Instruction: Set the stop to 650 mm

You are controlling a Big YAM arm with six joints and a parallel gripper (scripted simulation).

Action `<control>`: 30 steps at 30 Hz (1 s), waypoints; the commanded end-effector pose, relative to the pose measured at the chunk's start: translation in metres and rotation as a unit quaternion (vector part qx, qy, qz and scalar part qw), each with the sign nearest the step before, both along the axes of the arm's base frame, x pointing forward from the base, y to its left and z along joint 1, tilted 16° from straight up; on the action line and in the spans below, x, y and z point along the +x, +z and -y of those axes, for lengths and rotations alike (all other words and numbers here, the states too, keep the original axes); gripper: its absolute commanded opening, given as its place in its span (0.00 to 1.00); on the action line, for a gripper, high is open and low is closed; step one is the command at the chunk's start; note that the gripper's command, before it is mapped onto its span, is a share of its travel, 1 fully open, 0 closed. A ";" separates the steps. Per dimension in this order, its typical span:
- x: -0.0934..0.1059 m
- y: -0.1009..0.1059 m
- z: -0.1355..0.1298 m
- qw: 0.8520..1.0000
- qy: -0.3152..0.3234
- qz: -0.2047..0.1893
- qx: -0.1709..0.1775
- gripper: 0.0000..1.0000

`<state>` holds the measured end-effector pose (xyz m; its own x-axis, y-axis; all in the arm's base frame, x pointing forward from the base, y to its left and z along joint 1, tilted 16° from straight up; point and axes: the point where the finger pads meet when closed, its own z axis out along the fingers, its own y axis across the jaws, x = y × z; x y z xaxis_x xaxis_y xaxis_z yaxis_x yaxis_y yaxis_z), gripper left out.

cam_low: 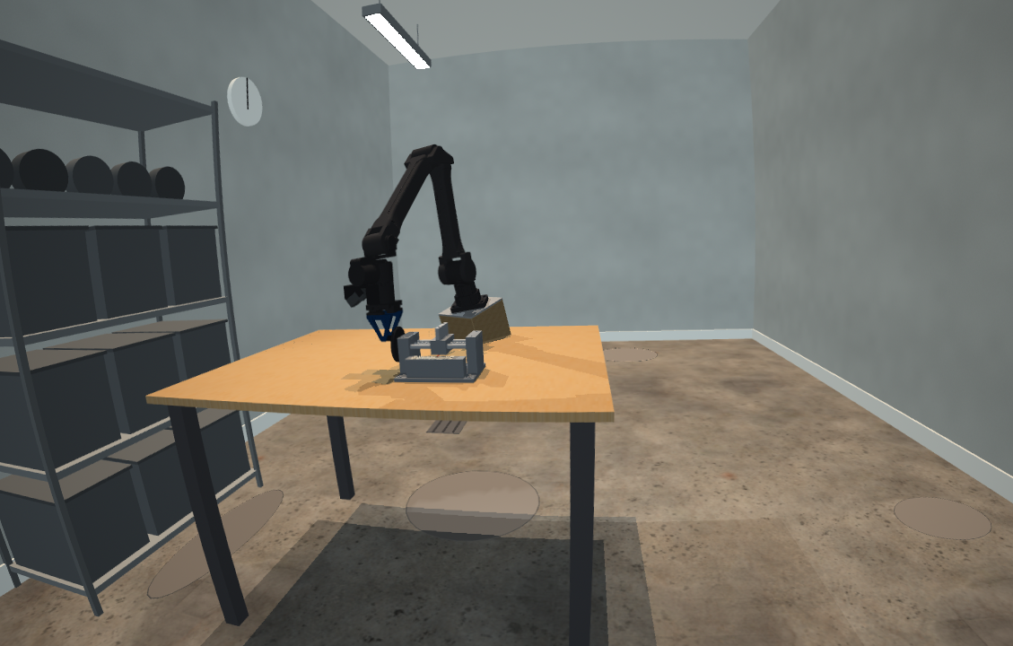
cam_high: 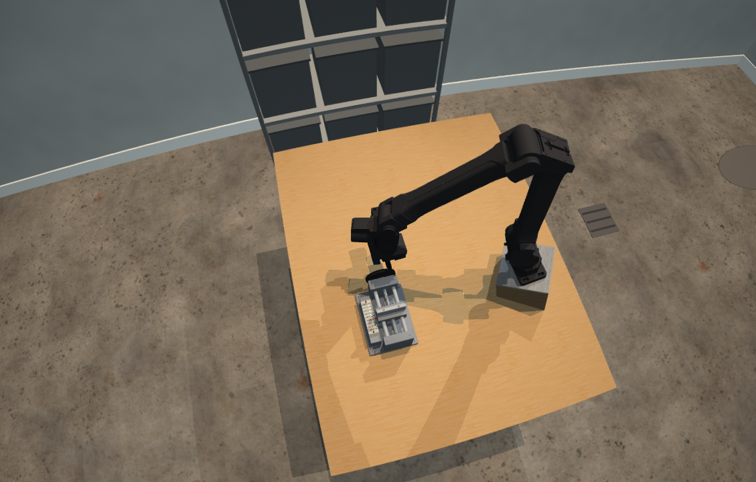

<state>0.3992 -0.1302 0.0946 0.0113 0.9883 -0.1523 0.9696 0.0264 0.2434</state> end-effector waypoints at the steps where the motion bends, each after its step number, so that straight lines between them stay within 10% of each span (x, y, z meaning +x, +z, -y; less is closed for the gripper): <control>1: 0.007 0.003 0.006 1.000 -0.007 0.001 -0.002 0.53; 25: 0.012 0.012 0.006 1.000 -0.007 0.007 -0.003 0.53; 30: 0.003 0.084 -0.007 1.000 -0.002 0.030 -0.009 0.53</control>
